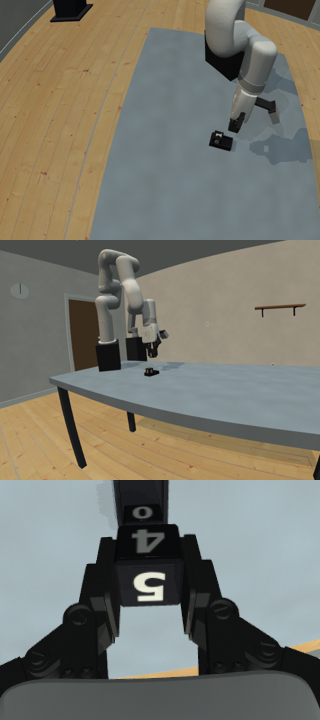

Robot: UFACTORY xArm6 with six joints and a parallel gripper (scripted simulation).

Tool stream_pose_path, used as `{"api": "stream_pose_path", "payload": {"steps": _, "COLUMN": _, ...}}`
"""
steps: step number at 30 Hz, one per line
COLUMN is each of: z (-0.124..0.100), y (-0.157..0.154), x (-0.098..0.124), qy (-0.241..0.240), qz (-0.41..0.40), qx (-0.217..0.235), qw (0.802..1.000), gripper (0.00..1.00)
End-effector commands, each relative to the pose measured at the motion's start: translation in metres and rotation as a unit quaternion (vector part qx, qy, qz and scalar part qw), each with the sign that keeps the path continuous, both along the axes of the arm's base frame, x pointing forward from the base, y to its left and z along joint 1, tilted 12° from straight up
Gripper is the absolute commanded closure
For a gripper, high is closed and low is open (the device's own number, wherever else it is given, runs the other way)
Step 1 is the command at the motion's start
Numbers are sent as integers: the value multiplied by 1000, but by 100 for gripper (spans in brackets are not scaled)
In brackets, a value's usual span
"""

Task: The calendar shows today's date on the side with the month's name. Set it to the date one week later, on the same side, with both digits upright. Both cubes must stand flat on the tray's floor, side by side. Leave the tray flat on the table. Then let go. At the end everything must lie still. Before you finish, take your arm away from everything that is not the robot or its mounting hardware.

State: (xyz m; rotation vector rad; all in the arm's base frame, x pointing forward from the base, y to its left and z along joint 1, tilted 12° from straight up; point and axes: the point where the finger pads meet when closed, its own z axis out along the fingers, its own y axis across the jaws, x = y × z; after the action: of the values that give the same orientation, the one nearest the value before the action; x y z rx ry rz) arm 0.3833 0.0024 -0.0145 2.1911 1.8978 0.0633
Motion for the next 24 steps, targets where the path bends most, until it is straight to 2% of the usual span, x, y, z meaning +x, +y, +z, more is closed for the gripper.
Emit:
{"api": "stream_pose_path", "payload": {"steps": 1, "z": 16, "y": 2, "x": -2, "qy": 18, "qz": 0, "qx": 5, "qw": 1000, "gripper": 73}}
{"api": "stream_pose_path", "payload": {"steps": 16, "z": 17, "y": 3, "x": -2, "qy": 19, "qz": 7, "qx": 3, "qw": 1000, "gripper": 73}}
{"api": "stream_pose_path", "payload": {"steps": 24, "z": 14, "y": 17, "x": 2, "qy": 39, "qz": 133, "qx": -19, "qw": 990, "gripper": 73}}
